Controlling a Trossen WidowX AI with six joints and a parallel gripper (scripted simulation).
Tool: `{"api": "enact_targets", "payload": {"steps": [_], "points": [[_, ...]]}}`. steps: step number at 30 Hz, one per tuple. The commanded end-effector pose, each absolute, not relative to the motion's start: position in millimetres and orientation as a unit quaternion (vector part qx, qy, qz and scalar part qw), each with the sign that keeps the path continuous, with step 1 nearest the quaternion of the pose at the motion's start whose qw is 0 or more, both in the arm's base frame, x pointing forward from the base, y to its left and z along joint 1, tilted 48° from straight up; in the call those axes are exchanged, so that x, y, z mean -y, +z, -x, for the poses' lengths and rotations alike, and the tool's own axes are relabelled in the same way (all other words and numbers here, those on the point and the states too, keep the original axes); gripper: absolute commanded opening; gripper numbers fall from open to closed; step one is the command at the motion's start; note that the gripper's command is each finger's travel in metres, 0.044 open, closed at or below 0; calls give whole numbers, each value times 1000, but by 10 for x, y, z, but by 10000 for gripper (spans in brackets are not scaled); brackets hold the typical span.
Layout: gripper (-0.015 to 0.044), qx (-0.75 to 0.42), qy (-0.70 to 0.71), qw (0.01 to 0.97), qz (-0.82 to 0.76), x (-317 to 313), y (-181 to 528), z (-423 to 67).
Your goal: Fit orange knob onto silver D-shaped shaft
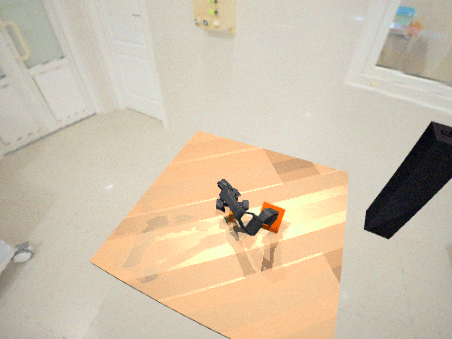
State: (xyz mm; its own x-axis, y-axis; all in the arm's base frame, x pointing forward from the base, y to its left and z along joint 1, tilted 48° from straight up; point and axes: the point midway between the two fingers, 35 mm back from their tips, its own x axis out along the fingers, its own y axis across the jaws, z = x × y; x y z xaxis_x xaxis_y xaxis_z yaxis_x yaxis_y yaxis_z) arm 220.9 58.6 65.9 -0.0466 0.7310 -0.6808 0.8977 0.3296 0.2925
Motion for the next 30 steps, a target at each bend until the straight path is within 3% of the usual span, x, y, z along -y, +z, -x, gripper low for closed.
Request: {"api": "enact_targets", "payload": {"steps": [1, 30], "points": [[440, -715, -107, 389, -571, -635, 617, -2205], [440, -715, -107, 389, -571, -982, 301, -2190]]}}
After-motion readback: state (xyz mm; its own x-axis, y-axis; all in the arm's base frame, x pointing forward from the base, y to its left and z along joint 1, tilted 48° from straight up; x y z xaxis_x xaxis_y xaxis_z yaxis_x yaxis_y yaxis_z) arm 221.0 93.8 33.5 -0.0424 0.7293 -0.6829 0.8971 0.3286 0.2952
